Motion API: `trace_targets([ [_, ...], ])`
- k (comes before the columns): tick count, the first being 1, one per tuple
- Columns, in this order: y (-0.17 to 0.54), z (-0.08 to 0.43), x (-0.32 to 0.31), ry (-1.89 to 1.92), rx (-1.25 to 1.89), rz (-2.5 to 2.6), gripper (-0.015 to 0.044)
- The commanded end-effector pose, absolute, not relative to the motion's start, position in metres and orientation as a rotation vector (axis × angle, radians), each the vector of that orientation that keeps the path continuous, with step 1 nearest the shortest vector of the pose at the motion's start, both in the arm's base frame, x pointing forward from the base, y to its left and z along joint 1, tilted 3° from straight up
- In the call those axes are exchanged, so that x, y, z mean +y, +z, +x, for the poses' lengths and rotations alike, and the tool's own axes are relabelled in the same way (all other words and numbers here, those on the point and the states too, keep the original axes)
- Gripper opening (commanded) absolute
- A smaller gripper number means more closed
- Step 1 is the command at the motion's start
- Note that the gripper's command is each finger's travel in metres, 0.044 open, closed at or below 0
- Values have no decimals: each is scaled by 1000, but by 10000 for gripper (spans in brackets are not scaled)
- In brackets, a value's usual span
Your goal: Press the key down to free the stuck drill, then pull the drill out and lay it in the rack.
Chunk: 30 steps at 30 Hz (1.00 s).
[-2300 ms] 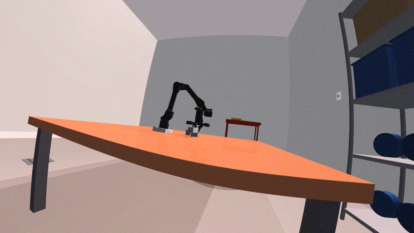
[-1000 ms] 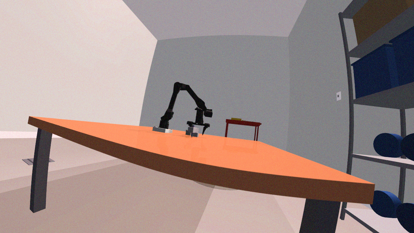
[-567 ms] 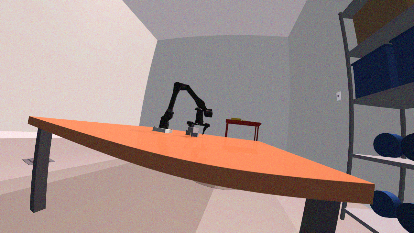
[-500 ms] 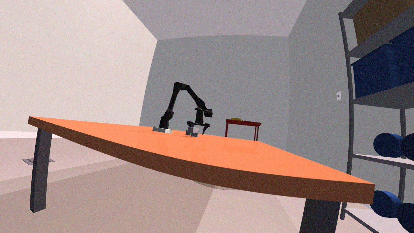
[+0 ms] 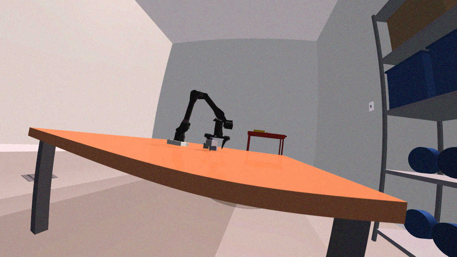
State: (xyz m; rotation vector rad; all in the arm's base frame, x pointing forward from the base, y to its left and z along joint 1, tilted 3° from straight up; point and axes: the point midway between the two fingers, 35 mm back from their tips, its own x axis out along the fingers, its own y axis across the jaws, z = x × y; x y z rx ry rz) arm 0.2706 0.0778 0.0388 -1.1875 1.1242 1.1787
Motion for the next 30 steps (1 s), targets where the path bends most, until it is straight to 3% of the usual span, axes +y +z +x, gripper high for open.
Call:
trace_targets([
  [1,39,271,78,1179,1123,-1188,361],
  [14,39,271,78,1179,1123,-1188,20],
  [30,42,269,78,1180,1127,-1194,0],
])
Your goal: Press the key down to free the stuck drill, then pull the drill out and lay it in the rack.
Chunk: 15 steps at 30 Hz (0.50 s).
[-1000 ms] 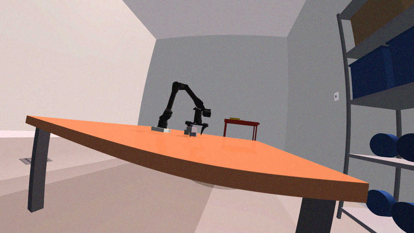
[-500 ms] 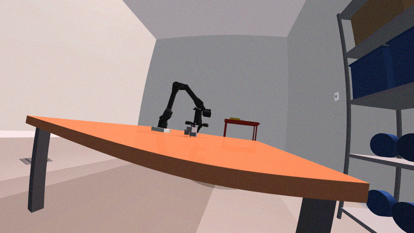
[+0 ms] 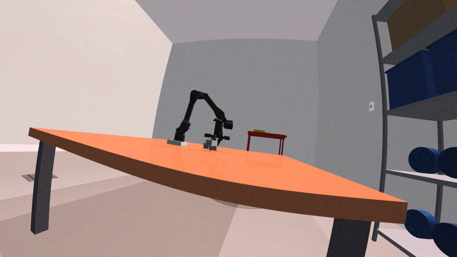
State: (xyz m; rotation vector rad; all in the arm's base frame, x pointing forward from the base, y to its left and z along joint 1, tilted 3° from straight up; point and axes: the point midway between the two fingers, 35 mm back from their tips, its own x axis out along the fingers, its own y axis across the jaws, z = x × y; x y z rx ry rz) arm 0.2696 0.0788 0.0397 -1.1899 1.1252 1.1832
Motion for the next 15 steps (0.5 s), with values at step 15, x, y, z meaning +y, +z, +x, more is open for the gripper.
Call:
trace_targets([
  [15,43,269,78,1180,1127,-1194,0],
])
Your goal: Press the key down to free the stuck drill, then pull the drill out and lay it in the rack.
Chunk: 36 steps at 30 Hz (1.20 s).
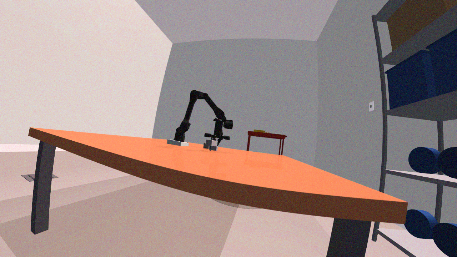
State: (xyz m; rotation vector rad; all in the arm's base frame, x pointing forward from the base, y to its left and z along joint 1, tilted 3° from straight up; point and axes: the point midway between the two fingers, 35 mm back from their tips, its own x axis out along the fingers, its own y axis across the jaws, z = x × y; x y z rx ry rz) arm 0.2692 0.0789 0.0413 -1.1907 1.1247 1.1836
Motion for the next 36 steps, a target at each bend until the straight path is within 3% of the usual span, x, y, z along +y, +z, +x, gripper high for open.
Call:
trace_targets([
  [1,43,269,78,1180,1127,-1194,0],
  [36,46,271,124,1182,1123,-1190,0],
])
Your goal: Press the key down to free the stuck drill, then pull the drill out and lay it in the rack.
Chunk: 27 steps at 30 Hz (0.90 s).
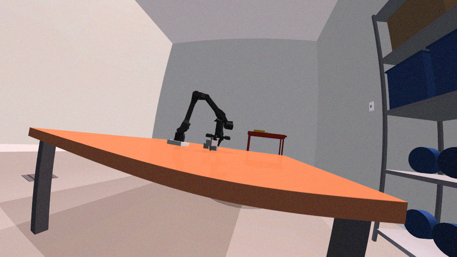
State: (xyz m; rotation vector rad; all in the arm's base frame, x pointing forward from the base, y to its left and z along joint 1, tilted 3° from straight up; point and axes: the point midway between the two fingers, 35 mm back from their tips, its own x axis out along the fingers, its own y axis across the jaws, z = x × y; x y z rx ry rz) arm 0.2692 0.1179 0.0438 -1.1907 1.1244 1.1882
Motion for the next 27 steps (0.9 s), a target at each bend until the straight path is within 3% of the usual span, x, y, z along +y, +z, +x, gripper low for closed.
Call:
trace_targets([
  [1,46,271,126,1182,1123,-1190,0],
  [27,52,268,144,1183,1122,-1189,0],
])
